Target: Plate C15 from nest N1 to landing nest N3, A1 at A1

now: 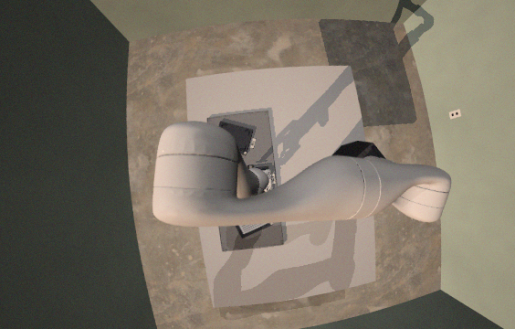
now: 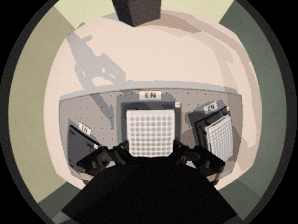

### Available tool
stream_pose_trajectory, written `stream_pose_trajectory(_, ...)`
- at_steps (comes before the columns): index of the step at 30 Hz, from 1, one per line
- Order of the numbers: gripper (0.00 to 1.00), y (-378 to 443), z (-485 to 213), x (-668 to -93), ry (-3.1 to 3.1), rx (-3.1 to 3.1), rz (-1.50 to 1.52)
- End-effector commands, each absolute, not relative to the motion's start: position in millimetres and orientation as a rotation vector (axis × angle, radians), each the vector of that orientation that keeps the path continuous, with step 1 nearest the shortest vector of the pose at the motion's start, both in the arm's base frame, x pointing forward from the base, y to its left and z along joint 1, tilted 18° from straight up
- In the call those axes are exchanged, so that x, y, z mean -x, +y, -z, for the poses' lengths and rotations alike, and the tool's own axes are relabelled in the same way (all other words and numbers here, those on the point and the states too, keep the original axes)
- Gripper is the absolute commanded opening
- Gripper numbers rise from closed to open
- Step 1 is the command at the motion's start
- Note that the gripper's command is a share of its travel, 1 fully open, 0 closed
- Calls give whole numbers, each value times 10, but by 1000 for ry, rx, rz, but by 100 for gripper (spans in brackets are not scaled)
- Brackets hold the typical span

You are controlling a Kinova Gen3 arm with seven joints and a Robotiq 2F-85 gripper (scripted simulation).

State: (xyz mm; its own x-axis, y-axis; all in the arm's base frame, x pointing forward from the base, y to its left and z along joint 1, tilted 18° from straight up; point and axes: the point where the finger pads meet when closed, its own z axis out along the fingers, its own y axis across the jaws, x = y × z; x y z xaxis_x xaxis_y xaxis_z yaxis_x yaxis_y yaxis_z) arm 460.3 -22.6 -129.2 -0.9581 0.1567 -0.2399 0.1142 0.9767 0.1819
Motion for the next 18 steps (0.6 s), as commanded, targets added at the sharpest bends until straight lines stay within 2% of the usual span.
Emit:
stream_pose_trajectory(1,0,-229,1284,-4609,2867,-200,-242)
stream_pose_trajectory(18,0,-222,1328,-4621,2867,-200,-242)
